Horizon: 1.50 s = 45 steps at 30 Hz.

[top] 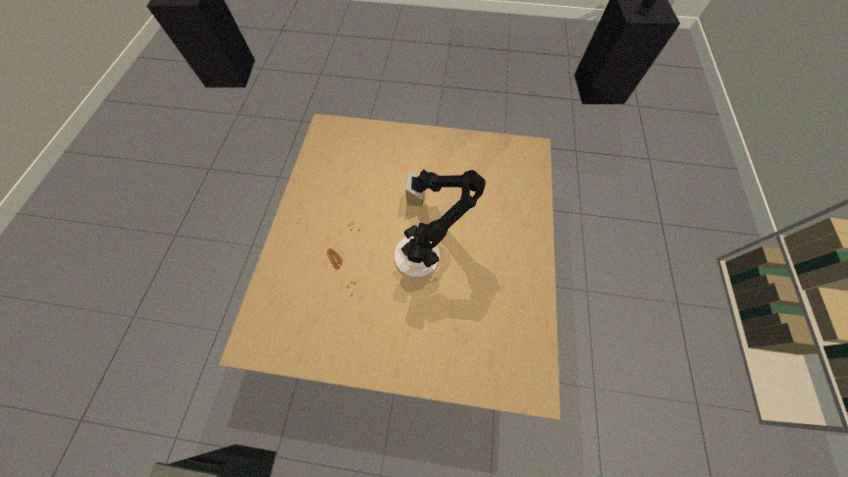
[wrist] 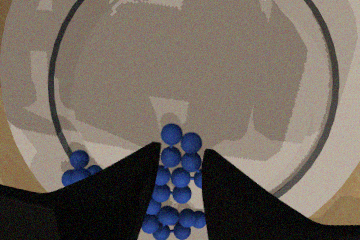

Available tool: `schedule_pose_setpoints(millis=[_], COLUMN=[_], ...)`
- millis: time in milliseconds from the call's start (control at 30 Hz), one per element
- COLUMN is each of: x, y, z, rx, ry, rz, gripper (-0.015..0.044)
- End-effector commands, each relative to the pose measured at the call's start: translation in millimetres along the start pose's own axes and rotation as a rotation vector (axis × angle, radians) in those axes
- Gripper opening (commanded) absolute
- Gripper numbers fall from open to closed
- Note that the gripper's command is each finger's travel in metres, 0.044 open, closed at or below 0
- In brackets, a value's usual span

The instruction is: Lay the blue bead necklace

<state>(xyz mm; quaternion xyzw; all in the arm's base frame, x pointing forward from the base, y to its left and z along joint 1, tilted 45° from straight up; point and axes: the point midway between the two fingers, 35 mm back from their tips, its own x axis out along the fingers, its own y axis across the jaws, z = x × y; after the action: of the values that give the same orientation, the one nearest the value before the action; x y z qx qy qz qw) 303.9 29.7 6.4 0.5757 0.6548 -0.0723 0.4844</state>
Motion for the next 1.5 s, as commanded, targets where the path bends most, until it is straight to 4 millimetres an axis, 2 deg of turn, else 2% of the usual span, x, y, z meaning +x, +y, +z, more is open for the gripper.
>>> schedule_pose_setpoints(millis=[0, 1100, 1467], x=[0.1, 0.1, -6.0], y=[0.7, 0.7, 4.1], z=[-0.1, -0.1, -0.7], rx=[-0.002, -0.002, 0.003], ry=[0.001, 0.001, 0.005], rz=[0.003, 0.003, 0.003], gripper=[0.0000, 0.0000, 0.0000])
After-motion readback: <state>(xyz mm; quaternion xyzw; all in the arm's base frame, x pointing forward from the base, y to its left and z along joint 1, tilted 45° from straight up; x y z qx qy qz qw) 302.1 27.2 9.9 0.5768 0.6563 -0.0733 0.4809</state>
